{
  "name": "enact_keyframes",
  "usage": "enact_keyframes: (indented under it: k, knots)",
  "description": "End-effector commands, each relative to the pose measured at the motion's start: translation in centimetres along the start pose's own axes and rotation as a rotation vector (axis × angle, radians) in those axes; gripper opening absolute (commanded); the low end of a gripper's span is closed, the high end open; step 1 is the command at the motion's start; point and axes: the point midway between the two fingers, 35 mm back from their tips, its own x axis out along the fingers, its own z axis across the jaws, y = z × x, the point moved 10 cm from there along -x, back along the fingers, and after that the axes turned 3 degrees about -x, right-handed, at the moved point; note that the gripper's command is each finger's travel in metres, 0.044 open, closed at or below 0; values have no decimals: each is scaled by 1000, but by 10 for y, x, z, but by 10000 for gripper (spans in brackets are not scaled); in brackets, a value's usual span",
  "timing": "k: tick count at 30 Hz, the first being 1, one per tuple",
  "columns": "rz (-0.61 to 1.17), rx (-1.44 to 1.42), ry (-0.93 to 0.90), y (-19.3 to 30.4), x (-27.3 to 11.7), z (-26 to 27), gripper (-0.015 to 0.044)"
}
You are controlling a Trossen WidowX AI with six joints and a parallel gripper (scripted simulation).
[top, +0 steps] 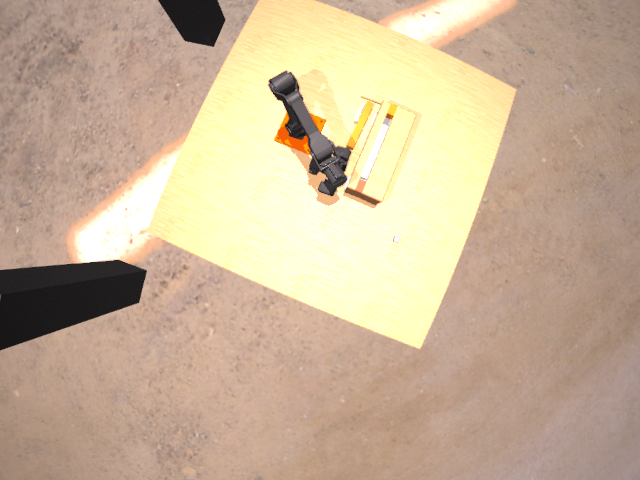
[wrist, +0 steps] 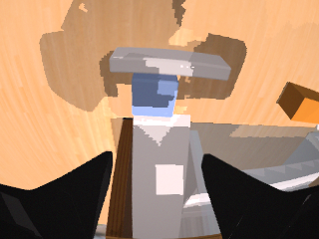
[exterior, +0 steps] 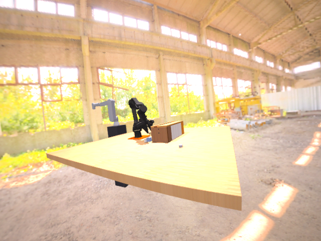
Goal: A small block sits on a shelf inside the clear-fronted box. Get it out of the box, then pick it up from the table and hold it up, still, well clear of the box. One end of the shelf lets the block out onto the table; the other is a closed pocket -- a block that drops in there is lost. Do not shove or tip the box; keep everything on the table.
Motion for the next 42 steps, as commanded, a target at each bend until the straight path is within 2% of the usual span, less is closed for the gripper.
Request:
enact_keyframes:
  k: [1, 40, 42]
  knots:
    - [10, 3, -5, -3, 6, -1, 285]
    - [10, 3, -5, -29, 60, 1, 285]
    - [10, 3, -5, -29, 60, 1, 233]
